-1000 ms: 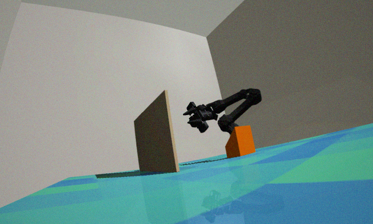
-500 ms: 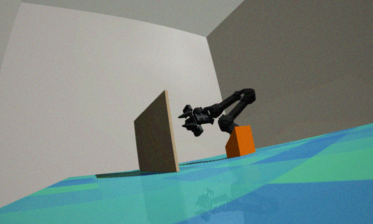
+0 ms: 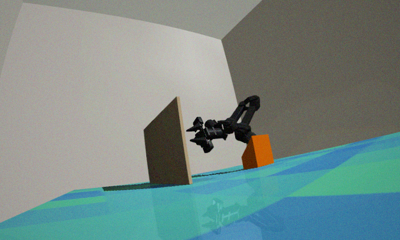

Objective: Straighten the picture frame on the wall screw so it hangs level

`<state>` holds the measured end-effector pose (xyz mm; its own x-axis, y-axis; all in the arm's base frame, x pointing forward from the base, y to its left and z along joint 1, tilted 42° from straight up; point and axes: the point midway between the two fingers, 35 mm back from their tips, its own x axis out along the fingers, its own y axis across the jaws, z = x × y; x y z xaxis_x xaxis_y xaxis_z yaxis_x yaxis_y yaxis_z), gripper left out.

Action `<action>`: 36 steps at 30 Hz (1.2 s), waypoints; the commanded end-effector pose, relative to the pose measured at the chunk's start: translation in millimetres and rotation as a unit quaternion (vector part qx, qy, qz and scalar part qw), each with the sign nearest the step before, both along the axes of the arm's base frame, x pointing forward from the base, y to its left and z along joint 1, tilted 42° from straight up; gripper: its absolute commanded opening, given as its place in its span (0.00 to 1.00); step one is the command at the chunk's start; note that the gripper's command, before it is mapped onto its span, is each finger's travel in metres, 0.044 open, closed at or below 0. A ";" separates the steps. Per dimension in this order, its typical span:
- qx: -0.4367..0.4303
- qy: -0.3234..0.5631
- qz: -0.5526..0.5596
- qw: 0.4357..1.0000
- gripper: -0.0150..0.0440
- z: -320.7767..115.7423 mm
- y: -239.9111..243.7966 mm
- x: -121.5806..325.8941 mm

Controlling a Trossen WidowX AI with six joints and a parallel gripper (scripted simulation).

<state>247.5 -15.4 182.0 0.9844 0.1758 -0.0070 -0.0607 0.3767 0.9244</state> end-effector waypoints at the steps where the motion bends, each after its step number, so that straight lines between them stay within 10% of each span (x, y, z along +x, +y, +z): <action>1: 0.001 -0.007 0.000 1.000 0.69 2.6 -1.9 -0.6; 36: 0.002 -0.008 0.000 1.000 0.69 3.0 12.3 78.3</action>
